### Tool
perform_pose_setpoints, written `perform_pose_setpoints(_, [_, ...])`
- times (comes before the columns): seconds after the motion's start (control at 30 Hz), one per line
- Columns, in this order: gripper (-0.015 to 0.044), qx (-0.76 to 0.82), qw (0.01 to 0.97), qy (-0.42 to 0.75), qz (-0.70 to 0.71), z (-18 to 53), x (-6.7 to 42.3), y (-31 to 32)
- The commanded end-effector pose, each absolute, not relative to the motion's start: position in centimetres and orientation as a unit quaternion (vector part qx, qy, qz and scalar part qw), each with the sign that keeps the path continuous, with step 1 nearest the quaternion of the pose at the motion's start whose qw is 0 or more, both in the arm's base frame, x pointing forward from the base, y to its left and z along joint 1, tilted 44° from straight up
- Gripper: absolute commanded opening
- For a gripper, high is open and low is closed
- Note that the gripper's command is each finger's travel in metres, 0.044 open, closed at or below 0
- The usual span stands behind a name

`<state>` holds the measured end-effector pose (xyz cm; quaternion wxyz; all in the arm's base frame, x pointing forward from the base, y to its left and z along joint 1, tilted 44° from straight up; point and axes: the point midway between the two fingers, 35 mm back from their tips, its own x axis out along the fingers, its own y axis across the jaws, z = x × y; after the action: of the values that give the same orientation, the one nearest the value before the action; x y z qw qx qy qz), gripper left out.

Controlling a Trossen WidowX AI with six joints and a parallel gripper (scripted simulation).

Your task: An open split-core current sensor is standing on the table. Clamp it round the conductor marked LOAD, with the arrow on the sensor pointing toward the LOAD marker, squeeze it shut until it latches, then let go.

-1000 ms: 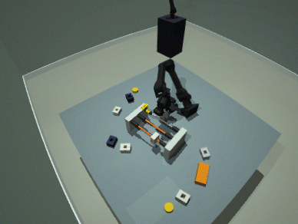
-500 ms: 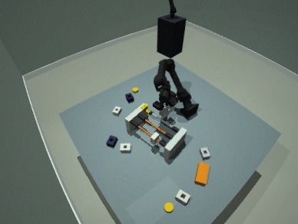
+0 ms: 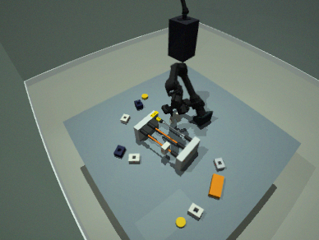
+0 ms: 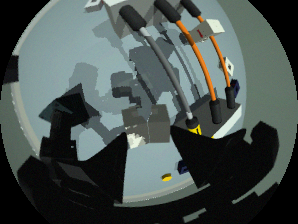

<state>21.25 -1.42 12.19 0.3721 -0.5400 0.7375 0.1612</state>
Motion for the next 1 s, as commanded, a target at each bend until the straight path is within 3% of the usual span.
perform_pose_setpoints(0.0, [0.0000, -0.517, 0.415, 0.741, 0.107, 12.5, 21.4, -1.1])
perform_pose_setpoints(0.97, [0.0000, -0.264, 0.642, 0.674, -0.252, 13.6, 21.8, 0.0])
